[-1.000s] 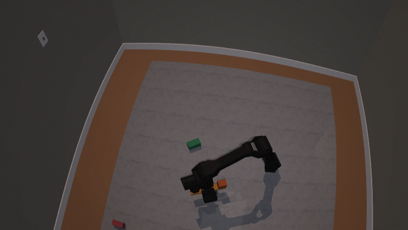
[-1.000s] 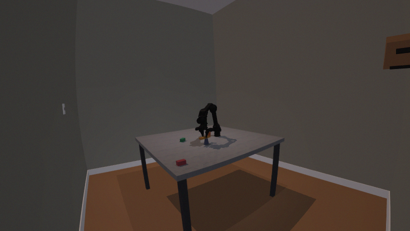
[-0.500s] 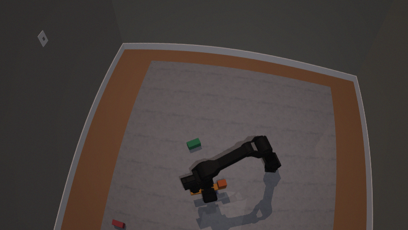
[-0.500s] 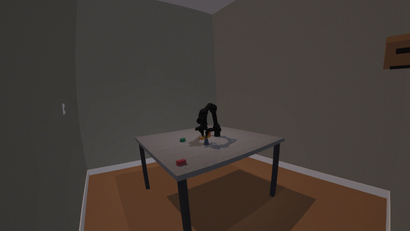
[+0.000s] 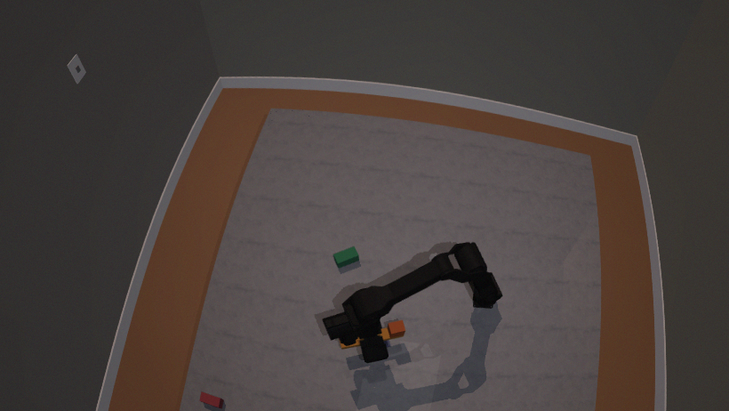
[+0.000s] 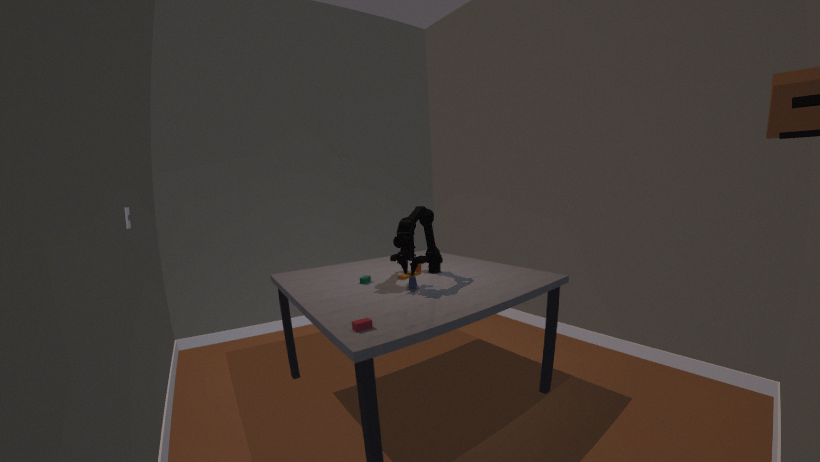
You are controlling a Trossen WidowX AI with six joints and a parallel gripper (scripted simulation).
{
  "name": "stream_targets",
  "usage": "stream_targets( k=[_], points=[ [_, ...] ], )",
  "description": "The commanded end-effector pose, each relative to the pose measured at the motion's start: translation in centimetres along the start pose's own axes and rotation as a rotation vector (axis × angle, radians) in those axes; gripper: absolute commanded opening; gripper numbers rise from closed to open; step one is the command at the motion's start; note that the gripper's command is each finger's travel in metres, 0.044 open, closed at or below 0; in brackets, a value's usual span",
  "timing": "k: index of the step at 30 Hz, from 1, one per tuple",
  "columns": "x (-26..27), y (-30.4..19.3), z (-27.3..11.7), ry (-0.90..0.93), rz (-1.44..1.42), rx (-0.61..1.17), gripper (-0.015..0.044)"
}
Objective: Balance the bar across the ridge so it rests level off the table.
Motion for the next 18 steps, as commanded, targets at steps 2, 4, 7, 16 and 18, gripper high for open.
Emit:
stream_targets(
  k=[2, 4, 7, 16, 18],
  points=[
    [0.02, 0.00, 0.24, 0.001, 0.001, 0.002, 0.0000],
    [0.02, 0.00, 0.27, 0.001, 0.001, 0.002, 0.0000],
    [0.02, 0.00, 0.28, 0.001, 0.001, 0.002, 0.0000],
    [0.02, 0.01, 0.37, 0.001, 0.001, 0.002, 0.0000],
    [0.02, 0.02, 0.38, 0.001, 0.001, 0.002, 0.0000]
  ],
)
Point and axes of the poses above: the point midway between the two fingers, 35 mm back from their tips, its own z axis out along the fingers, its own x axis across the jaws, y = z × x, the point moved 6 cm from there along -z, back along the fingers, and after that the axes turned 2 degrees about z, right-handed, at the moved point
